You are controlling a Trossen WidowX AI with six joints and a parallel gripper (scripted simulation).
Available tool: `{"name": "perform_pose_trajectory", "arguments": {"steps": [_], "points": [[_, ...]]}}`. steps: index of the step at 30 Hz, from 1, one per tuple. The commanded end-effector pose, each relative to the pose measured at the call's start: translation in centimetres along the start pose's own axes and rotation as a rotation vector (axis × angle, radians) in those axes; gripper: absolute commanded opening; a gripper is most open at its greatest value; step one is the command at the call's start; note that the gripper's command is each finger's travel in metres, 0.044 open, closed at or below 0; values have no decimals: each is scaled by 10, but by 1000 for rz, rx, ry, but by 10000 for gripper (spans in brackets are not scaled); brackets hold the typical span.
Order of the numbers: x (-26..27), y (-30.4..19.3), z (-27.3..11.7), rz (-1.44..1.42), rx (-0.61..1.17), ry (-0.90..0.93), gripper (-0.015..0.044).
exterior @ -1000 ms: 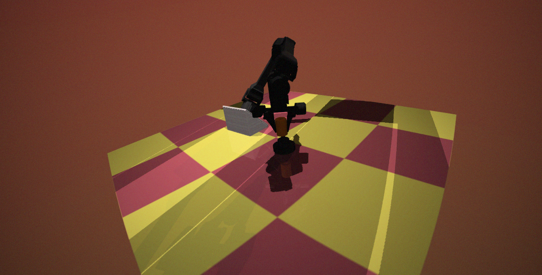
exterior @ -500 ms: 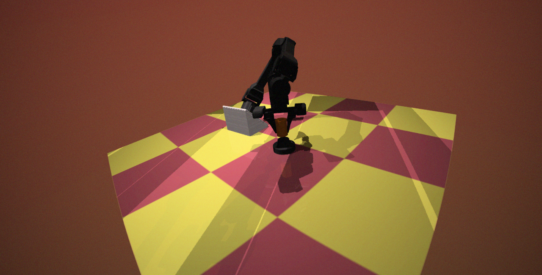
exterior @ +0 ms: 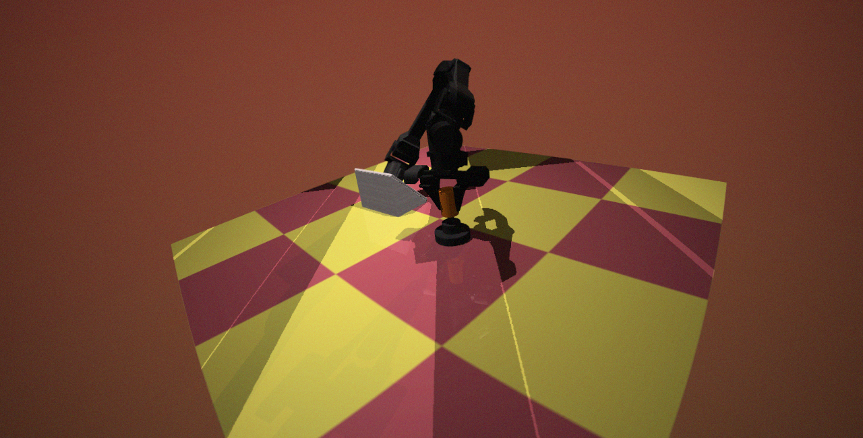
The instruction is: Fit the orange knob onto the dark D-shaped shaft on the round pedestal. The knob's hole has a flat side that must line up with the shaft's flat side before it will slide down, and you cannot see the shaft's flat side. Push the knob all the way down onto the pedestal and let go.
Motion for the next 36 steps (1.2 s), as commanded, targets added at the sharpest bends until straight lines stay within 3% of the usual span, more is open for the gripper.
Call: {"name": "perform_pose_trajectory", "arguments": {"steps": [1,30,36], "points": [[0,-1,-2,229,6,-2,0],[1,2,-3,2172,2,-7,0],[0,1,-3,2218,2,-7,0]]}}
Point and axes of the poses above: the point midway between the two fingers, 35 mm back from their tips, its own z axis out along the fingers, its own x axis across the jaws, y = z × x, the point moved 10 cm from there along -z, back along the fingers, and after that the axes turned 11 degrees about z, right-handed, at the moved point
